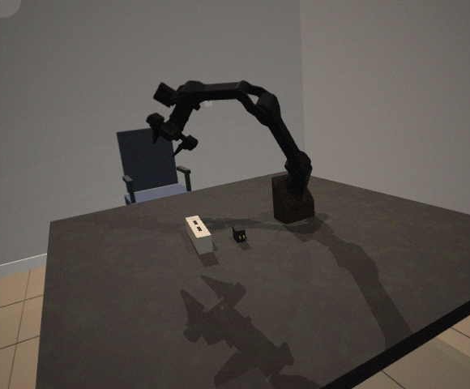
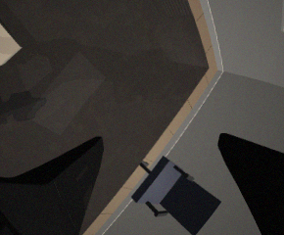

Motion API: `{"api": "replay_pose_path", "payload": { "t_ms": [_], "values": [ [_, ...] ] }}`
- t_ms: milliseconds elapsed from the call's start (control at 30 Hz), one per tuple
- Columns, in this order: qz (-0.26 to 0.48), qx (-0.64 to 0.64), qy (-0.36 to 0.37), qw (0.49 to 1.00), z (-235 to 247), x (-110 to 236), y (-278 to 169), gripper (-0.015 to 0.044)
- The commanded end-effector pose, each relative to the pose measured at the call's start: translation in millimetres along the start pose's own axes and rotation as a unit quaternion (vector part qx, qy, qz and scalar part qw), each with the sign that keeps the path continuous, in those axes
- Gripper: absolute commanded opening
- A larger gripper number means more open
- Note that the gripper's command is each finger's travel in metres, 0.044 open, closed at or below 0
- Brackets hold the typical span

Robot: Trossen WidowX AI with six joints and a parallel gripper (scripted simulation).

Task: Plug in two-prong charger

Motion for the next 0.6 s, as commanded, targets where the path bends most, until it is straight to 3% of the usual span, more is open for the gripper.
{"api": "replay_pose_path", "payload": {
  "t_ms": [0, 567],
  "values": [
    [0.0, 0.0, 0.0, 1.0, 0, 0, 0, 0.0426],
    [-0.041, 0.065, 0.056, 0.996, 44, -10, 59, 0.044]
  ]
}}
Point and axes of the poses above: the point midway between the two fingers, 35 mm back from their tips, its own x axis back along the fingers, its own z axis across the jaws, y = z × x, the point moved 6 cm from there along x, back along the fingers, and after that the axes turned 11 degrees about x, right-handed, at the moved point
